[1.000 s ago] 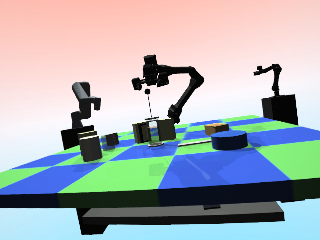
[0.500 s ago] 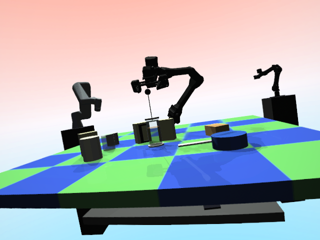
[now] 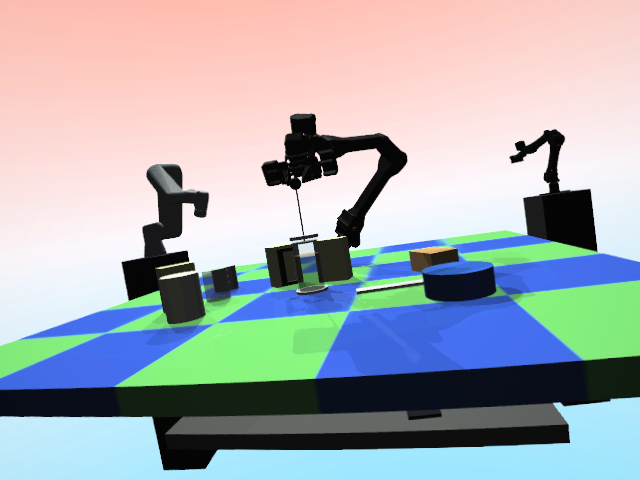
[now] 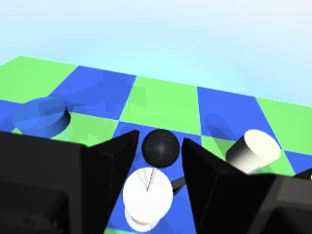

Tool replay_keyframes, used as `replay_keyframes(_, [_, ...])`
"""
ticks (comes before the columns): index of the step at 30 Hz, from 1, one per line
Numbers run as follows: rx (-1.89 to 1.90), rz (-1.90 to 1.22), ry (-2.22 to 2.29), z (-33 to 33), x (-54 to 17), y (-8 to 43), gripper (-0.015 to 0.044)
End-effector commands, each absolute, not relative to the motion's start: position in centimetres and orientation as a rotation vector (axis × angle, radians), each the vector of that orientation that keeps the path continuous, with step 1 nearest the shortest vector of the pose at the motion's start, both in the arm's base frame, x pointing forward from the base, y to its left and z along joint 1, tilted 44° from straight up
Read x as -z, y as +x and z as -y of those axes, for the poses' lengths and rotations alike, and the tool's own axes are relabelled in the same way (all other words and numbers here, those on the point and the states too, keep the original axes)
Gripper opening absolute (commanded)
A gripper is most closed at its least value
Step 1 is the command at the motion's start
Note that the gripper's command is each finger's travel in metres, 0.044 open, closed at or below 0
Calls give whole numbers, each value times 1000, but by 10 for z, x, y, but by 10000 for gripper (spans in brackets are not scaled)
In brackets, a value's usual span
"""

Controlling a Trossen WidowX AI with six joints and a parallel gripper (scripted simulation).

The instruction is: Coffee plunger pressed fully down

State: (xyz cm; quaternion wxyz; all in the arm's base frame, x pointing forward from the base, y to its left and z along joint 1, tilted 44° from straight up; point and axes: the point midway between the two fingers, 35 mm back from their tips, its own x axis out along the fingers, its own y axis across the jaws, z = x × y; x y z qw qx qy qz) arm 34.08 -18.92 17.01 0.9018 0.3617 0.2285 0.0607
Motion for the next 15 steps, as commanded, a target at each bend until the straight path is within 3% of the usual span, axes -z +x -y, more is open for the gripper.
replay_keyframes(1, [-121,-473,751,190,-170,341,113])
replay_keyframes(15, [-121,-475,750,186,-164,343,113])
